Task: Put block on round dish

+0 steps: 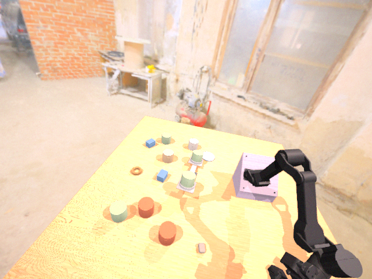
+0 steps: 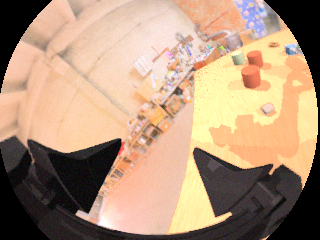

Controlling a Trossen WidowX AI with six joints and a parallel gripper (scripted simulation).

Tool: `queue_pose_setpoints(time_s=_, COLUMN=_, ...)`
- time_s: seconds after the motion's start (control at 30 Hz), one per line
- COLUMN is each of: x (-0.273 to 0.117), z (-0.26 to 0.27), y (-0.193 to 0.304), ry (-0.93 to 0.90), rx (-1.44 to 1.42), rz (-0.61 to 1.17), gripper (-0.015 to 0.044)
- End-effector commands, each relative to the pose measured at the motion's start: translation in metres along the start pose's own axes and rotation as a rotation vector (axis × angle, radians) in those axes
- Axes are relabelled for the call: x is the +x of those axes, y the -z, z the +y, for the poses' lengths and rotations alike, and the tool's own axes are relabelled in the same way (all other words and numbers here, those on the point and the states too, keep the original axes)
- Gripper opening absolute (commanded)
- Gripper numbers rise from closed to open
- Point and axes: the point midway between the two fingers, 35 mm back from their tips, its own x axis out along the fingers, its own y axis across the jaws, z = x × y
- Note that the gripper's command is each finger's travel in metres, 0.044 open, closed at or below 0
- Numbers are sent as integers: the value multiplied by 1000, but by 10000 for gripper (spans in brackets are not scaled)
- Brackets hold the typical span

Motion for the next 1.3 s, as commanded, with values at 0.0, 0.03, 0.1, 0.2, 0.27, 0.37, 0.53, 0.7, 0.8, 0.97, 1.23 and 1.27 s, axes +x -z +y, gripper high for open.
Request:
queue_pose_setpoints(time_s=0.0, x=14, z=-14, y=-7, ry=6, rx=-112, rz=-10, gripper=440)
queue_pose_setpoints(time_s=0.03, x=18, z=-17, y=-10, ry=8, rx=-145, rz=-14, gripper=440)
queue_pose_setpoints(time_s=0.1, x=27, z=-24, y=-17, ry=12, rx=-207, rz=-21, gripper=440)
queue_pose_setpoints(time_s=0.2, x=41, z=-35, y=-29, ry=21, rx=-304, rz=-30, gripper=440)
queue_pose_setpoints(time_s=0.27, x=49, z=-43, y=-39, ry=31, rx=-367, rz=-36, gripper=440)
queue_pose_setpoints(time_s=0.37, x=61, z=-56, y=-54, ry=52, rx=-459, rz=-43, gripper=440)
queue_pose_setpoints(time_s=0.53, x=77, z=-78, y=-82, ry=100, rx=-604, rz=-49, gripper=440)
queue_pose_setpoints(time_s=0.7, x=88, z=-98, y=-107, ry=157, rx=-721, rz=-50, gripper=440)
queue_pose_setpoints(time_s=0.8, x=95, z=-114, y=-126, ry=213, rx=-809, rz=-46, gripper=440)
queue_pose_setpoints(time_s=0.97, x=102, z=-143, y=-163, ry=318, rx=-942, rz=-32, gripper=440)
queue_pose_setpoints(time_s=1.23, x=98, z=-188, y=-229, ry=516, rx=-1113, rz=19, gripper=440)
queue_pose_setpoints(time_s=1.27, x=96, z=-194, y=-238, ry=543, rx=-1130, rz=27, gripper=440)
